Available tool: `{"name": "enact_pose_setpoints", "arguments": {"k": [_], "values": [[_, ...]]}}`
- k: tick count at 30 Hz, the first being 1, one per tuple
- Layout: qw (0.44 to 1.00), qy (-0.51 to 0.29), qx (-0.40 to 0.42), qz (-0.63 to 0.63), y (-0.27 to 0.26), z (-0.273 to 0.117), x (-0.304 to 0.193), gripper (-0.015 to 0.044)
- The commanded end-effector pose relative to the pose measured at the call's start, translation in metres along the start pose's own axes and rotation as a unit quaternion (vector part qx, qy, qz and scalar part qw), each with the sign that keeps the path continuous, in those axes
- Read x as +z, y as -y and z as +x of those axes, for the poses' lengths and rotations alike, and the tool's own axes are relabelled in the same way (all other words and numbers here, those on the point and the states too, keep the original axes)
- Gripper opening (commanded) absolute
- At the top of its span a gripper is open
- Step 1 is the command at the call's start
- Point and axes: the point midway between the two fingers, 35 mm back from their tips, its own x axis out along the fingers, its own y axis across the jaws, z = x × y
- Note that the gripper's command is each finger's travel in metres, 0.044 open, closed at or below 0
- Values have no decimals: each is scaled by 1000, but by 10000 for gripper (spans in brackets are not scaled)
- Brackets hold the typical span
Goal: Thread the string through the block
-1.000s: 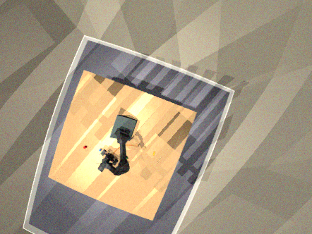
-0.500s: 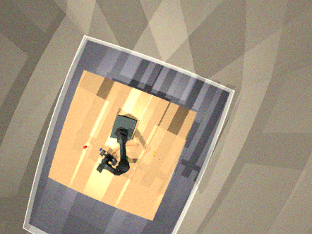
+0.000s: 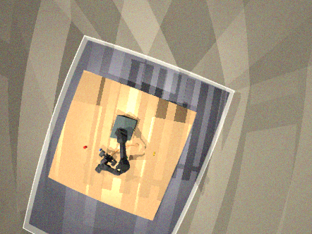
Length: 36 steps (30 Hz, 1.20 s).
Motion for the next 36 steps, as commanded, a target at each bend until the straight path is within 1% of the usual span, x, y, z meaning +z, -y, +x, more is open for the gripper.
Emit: {"name": "enact_pose_setpoints", "arguments": {"k": [1,7,10,36], "values": [[1000,4,-1,-5,-1,-8,1,0],[1000,4,-1,-5,-1,-15,0,0],[1000,1,0,0,0,-11,-1,0],[999,42,0,0,-14,-39,-15,0]]}}
